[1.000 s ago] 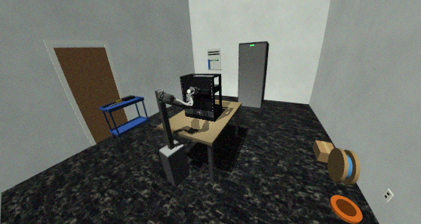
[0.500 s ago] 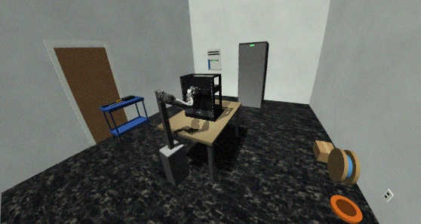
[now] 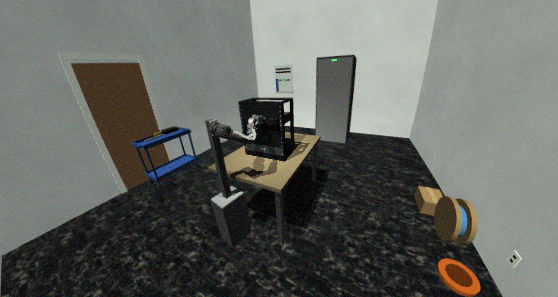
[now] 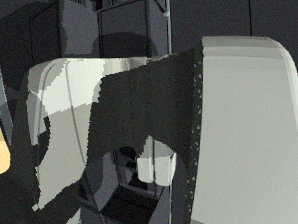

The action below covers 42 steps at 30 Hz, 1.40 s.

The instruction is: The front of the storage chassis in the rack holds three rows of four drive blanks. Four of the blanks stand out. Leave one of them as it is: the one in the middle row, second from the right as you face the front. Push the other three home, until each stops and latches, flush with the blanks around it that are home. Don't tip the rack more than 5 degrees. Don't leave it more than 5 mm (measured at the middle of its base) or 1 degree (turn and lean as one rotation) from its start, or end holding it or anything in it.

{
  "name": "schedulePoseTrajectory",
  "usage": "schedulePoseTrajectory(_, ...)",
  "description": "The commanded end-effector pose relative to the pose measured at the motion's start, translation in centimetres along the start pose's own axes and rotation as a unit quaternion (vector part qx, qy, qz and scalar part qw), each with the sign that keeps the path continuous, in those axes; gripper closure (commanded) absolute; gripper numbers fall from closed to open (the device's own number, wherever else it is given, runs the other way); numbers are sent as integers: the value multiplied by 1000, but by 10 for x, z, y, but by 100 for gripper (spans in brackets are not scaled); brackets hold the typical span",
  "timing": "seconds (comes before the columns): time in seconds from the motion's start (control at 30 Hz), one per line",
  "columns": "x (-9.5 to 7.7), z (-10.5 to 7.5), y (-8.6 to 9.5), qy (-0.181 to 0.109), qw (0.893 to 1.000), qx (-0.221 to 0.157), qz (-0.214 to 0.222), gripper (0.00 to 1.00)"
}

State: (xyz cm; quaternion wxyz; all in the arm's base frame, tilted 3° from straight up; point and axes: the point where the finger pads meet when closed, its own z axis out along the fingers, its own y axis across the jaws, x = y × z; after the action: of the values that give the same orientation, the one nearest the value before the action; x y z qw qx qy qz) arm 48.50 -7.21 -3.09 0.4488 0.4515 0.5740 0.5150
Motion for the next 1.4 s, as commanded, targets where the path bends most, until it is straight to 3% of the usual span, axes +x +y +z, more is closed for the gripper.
schedulePoseTrajectory(0.0,4,0,11,8,1000,-18,-2,100)
schedulePoseTrajectory(1.37,6,6,14,7,1000,-16,-1,100)
